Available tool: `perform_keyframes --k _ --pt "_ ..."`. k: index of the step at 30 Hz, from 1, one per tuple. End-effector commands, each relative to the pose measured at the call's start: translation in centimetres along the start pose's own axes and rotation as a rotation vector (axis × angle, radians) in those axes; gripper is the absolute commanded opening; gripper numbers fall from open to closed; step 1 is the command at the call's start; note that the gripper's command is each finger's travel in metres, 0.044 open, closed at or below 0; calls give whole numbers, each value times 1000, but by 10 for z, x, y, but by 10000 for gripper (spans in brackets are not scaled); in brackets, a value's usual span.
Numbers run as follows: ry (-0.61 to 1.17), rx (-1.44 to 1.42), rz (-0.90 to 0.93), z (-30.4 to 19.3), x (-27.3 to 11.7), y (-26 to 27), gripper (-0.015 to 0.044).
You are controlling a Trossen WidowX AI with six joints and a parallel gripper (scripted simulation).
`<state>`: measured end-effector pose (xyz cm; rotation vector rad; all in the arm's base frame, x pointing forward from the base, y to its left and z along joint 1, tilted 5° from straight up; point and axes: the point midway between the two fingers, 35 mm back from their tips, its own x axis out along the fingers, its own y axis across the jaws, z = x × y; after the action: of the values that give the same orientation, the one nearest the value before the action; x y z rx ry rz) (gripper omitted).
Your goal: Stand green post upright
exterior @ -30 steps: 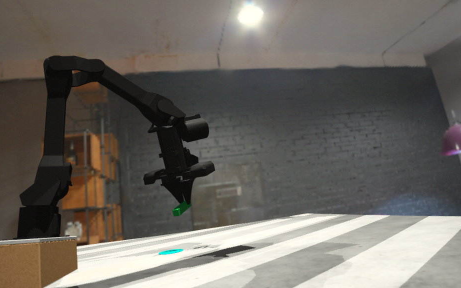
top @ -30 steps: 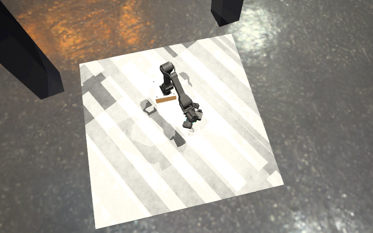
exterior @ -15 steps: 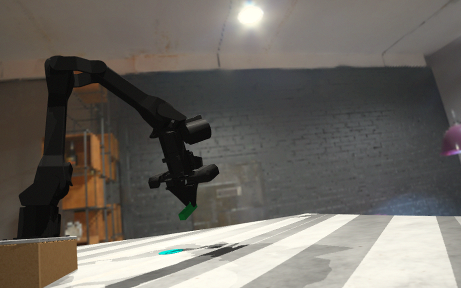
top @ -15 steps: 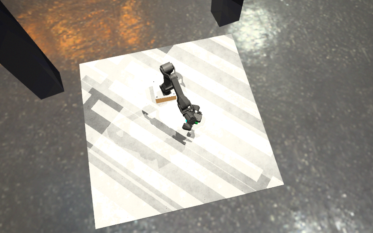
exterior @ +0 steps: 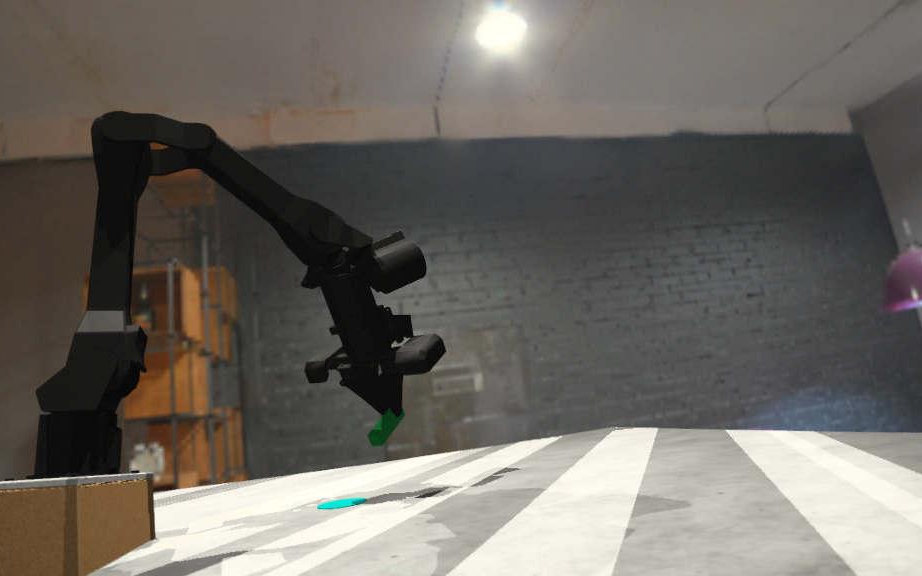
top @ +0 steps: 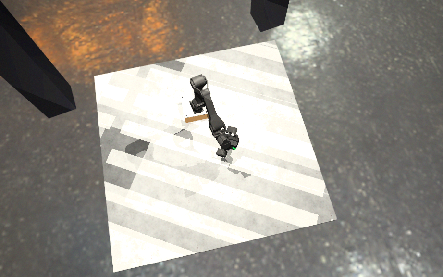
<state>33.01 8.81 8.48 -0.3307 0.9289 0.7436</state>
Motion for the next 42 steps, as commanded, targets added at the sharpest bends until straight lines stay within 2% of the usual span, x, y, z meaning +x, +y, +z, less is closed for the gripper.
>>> perform_keyframes --k 1,42 --pt "-29 16 3 1 2 -2 23" --pt "-292 80 20 4 9 -22 23"
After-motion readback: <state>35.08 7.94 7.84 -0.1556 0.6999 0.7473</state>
